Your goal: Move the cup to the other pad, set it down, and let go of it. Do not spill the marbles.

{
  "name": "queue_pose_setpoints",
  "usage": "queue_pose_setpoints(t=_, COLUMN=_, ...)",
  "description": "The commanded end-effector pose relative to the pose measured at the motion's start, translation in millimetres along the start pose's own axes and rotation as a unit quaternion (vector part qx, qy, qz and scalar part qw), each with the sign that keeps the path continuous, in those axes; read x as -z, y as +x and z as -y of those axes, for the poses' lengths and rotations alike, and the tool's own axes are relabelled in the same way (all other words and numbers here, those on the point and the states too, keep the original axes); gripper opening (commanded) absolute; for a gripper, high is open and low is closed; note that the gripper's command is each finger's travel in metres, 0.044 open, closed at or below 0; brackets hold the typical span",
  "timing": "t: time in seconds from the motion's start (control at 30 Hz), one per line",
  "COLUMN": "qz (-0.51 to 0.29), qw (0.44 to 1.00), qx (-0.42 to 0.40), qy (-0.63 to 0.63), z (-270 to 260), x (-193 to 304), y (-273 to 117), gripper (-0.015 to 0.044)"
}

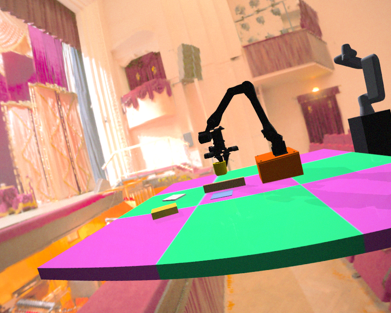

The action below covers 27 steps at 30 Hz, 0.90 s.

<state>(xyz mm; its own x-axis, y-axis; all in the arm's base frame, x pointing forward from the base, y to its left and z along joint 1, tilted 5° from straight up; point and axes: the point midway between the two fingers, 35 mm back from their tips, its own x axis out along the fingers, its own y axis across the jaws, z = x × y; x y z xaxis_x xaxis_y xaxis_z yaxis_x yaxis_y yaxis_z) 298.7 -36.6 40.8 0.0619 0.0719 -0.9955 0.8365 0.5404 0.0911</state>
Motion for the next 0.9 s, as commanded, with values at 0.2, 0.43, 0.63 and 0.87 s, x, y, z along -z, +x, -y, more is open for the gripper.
queue_pose_setpoints(t=0.2, qz=-0.002, qw=1.000, qx=0.000, qy=-0.002, z=11.7, x=-17.1, y=0.1, gripper=0.0000)
queue_pose_setpoints(t=0.43, qz=-0.001, qw=1.000, qx=0.001, qy=-0.002, z=20.6, x=-29.3, y=0.0, gripper=0.0000)
queue_pose_setpoints(t=0.63, qz=-0.001, qw=1.000, qx=0.001, qy=-0.002, z=28.7, x=-40.5, y=0.0, gripper=0.0000)
queue_pose_setpoints(t=0.87, qz=0.000, qw=1.000, qx=0.002, qy=-0.002, z=38.2, x=-52.9, y=-0.1, gripper=0.0000)
